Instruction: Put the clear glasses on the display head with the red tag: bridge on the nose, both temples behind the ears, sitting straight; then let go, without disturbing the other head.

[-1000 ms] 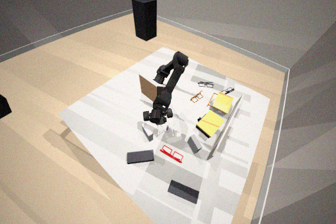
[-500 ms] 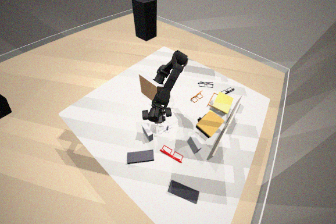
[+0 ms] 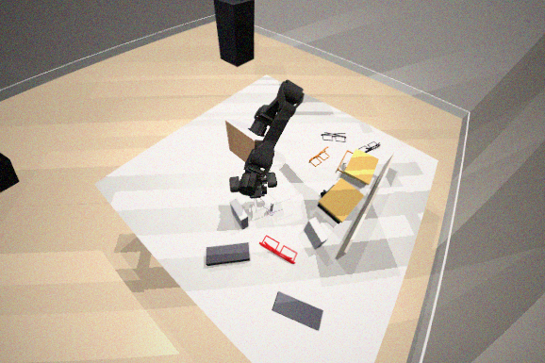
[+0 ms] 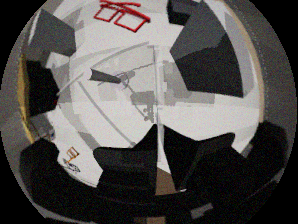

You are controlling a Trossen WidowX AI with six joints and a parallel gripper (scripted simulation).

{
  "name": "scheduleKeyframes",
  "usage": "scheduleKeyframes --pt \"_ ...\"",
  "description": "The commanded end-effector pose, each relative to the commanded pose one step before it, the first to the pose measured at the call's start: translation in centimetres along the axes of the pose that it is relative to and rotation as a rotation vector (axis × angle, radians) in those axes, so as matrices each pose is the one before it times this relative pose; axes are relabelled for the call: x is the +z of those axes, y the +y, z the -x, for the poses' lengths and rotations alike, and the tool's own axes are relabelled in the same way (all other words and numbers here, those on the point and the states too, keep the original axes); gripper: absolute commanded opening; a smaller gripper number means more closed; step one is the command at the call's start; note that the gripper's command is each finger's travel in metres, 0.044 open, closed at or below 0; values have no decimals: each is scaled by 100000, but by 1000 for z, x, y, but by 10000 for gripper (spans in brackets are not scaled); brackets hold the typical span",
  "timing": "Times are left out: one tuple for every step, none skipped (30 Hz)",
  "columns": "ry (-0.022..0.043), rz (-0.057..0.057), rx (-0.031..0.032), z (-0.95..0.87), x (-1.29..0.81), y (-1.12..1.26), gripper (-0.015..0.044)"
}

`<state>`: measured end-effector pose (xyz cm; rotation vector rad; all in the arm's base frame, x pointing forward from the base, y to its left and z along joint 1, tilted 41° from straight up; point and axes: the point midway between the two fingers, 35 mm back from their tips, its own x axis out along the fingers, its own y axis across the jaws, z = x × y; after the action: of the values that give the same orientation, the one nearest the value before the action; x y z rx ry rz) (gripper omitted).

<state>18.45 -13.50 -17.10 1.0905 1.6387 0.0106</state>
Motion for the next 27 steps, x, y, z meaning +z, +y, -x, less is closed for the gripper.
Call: scheduleKeyframes --pt "92 414 -740 106 -377 -170 0" --pt "3 -3 -1 0 -57 -15 0" --pt "3 -3 -1 0 -60 -15 0" --pt "3 -3 -1 0 -57 -14 0" --pt "3 -3 -1 -1 -58 -14 0" --pt "3 -2 -1 -1 -54 -13 0" --pt "3 -2 -1 -1 -56 -13 0" --pt "3 -3 -1 -1 -60 -14 0" --pt "3 -2 -1 -1 -54 -12 0" --pt "3 -2 -1 -1 -57 -12 0" --pt "3 -2 -1 -1 -51 -11 0" --pt "3 -2 -1 -1 -53 -11 0" --pt "3 -2 -1 -1 -47 -9 0" --pt "3 -2 -1 -1 -48 -9 0" --pt "2 -2 -1 0 -38 -7 0" --pt "2 -2 -1 0 -41 -7 0" --pt "2 -1 0 0 -33 -5 0" --pt "2 -2 -1 0 -35 -5 0" --pt "2 -2 -1 0 -40 -5 0" --pt "2 -2 -1 0 -42 -5 0" --pt "2 -2 -1 0 -41 -5 0" --pt "2 -2 -1 0 -40 -4 0" --pt "2 -2 0 0 -39 -4 0" --pt "2 -1 0 0 -35 -4 0" --pt "1 -1 0 0 -22 -2 0" --pt "0 0 0 0 -8 -1 0" --pt "-1 0 0 0 9 1 0"
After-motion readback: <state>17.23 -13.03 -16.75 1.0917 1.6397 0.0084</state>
